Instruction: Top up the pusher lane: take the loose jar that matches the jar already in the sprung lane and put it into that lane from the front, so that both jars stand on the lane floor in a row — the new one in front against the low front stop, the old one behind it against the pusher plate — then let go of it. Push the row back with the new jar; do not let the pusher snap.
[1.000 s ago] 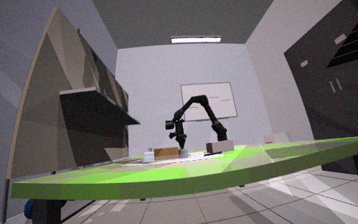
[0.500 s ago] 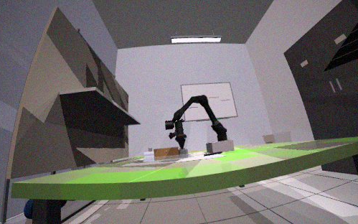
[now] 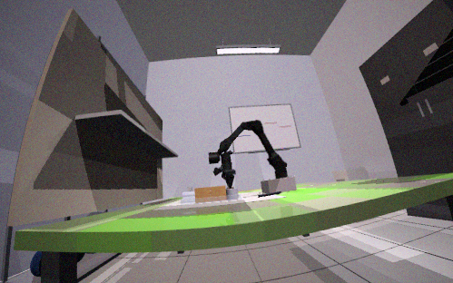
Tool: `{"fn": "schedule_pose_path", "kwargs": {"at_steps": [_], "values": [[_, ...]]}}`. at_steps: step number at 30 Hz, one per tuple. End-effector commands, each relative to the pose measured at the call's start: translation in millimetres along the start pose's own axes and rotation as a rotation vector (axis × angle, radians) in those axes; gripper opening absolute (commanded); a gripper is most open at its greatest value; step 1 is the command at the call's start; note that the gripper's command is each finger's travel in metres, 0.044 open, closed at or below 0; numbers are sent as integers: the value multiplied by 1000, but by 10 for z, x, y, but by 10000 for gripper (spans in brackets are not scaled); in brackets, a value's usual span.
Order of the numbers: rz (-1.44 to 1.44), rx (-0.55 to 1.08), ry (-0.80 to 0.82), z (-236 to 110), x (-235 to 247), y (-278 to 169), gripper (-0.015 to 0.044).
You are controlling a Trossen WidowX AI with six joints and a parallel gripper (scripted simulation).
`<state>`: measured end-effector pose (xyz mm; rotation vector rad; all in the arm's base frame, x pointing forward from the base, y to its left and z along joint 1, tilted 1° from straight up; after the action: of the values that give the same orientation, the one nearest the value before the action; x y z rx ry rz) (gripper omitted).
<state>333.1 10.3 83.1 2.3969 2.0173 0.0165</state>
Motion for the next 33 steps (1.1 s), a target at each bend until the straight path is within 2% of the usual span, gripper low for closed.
{"fn": "schedule_pose_path", "kwargs": {"at_steps": [1, 33], "values": [[4, -31, 2, -33, 14, 84, 0], [4, -31, 2, 12, 19, 105, 0]]}}
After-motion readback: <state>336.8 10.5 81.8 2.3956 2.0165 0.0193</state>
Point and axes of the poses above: the point midway between the two fingers, 35 mm back from their tips, its own z axis out along the fingers, its own x axis across the jaws, y = z × x, the point moved 6 cm from there along -z, back along the fingers, and after that the axes turned 13 degrees about z, right-handed, at the moved point
